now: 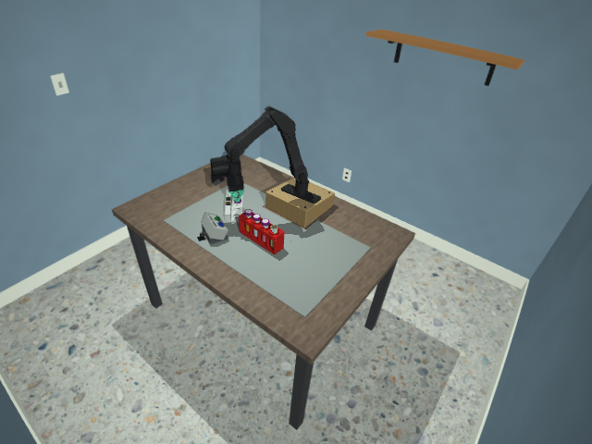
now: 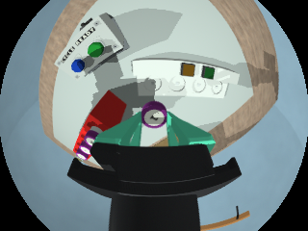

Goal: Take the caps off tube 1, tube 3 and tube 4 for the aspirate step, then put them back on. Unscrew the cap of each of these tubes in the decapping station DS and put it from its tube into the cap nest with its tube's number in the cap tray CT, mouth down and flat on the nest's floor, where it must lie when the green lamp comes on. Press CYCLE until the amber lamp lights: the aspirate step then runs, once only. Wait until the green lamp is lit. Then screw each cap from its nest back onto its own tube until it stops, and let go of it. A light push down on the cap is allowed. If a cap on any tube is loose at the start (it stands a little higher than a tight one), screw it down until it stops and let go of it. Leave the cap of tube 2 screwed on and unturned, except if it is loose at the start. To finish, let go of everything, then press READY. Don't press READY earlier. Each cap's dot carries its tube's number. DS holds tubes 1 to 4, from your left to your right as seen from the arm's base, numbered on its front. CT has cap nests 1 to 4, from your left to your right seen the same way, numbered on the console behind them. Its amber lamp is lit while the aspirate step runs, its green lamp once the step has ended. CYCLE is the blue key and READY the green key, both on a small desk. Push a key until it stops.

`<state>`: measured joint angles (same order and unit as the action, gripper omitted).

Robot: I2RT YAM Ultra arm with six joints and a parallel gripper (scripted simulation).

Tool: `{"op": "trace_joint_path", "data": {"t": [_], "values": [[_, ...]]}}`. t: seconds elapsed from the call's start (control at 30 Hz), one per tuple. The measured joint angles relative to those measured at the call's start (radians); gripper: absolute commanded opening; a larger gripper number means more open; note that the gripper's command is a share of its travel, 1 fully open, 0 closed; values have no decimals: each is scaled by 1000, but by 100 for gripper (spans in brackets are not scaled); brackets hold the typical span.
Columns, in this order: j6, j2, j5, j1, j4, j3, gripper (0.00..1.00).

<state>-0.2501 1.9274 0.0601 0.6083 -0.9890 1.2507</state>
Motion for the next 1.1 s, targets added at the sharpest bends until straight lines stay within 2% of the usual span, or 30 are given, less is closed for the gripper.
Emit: {"op": "trace_joint_path", "data": {"t": [0.37, 0.6, 1.1], "values": [[10, 103, 0, 10, 192, -112, 0], [14, 155, 0, 14, 291, -138, 0], [17, 159, 0, 14, 335, -141, 0]]}}
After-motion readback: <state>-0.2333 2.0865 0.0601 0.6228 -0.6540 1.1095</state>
